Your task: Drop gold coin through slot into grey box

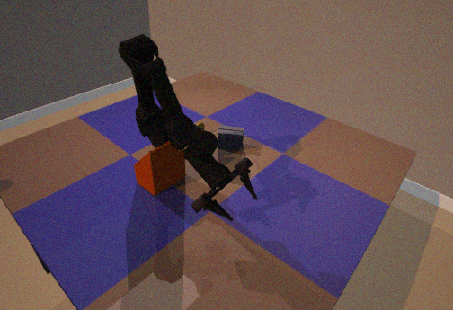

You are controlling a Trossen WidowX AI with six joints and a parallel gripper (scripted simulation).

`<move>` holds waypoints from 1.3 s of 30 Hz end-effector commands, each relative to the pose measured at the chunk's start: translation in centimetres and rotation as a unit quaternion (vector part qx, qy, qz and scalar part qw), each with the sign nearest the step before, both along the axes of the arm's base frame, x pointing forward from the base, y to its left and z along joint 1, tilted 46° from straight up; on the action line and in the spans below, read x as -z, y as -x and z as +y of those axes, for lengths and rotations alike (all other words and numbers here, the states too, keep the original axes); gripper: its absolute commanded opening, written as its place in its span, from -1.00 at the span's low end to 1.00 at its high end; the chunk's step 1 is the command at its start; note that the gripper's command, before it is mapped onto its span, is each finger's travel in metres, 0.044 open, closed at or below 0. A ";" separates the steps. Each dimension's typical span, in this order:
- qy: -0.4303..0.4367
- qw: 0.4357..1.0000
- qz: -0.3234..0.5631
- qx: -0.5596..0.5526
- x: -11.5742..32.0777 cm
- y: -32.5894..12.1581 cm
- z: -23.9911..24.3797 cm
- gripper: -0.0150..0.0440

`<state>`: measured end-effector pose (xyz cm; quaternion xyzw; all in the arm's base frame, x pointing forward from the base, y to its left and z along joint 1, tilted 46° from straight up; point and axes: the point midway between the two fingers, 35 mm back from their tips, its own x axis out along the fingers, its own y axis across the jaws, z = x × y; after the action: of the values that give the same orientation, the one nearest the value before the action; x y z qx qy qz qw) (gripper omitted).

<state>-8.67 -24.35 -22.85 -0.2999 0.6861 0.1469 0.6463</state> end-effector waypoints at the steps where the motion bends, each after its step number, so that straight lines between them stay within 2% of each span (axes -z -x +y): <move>1: 0.000 1.000 -0.002 0.000 -0.1 -0.2 -0.1 0.78; 9: -0.047 0.994 -0.100 0.024 -3.4 -9.5 -2.9 0.06; 22: -0.182 0.968 -0.156 0.076 -10.2 -23.2 -0.1 0.05; 32: -0.325 0.923 -0.141 0.148 -17.7 -33.1 8.4 0.05; 39: -0.409 0.882 -0.083 0.221 -23.7 -36.7 15.6 0.05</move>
<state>26.19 -13.09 -2.74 0.0680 0.5452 0.2299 0.8033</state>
